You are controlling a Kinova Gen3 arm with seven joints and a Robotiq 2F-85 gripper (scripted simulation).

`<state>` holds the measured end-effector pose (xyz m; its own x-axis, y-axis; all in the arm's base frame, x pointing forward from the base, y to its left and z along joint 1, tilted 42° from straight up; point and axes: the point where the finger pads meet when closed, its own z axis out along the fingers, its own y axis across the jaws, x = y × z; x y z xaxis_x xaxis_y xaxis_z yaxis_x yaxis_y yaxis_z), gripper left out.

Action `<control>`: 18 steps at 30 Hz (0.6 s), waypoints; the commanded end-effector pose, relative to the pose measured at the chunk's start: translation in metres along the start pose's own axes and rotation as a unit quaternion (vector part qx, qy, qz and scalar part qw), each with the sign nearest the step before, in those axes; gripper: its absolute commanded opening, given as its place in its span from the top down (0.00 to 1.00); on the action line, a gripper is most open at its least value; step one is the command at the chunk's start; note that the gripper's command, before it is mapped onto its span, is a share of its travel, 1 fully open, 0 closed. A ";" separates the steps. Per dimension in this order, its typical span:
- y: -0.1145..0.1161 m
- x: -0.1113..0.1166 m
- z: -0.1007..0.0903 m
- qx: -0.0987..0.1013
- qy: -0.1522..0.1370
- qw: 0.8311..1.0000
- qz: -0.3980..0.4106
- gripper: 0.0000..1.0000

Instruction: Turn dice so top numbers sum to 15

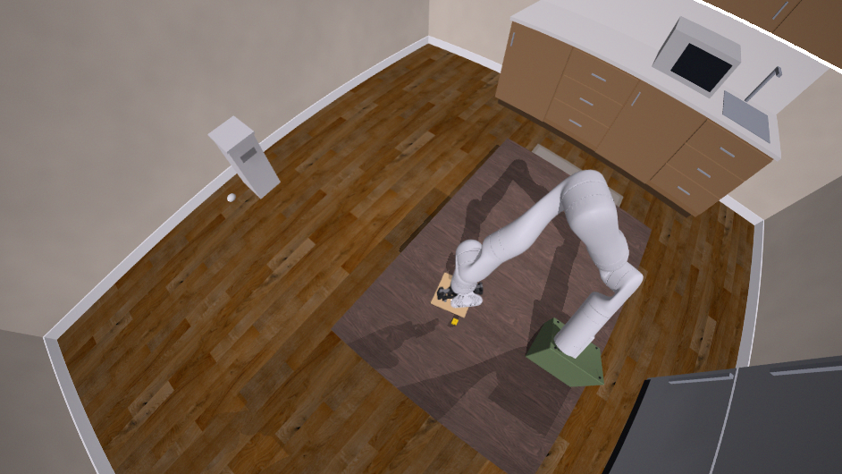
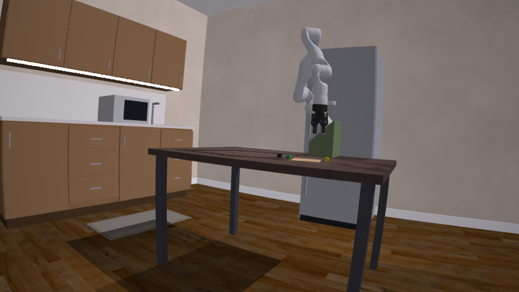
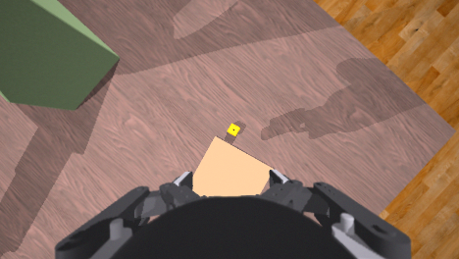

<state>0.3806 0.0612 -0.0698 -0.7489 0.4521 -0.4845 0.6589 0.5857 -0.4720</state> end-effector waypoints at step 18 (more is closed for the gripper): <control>0.005 0.005 -0.017 -0.010 0.000 1.000 0.019 0.00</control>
<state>0.3811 0.0764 -0.0607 -0.7312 0.4697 -0.4947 0.6774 0.5856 -0.4451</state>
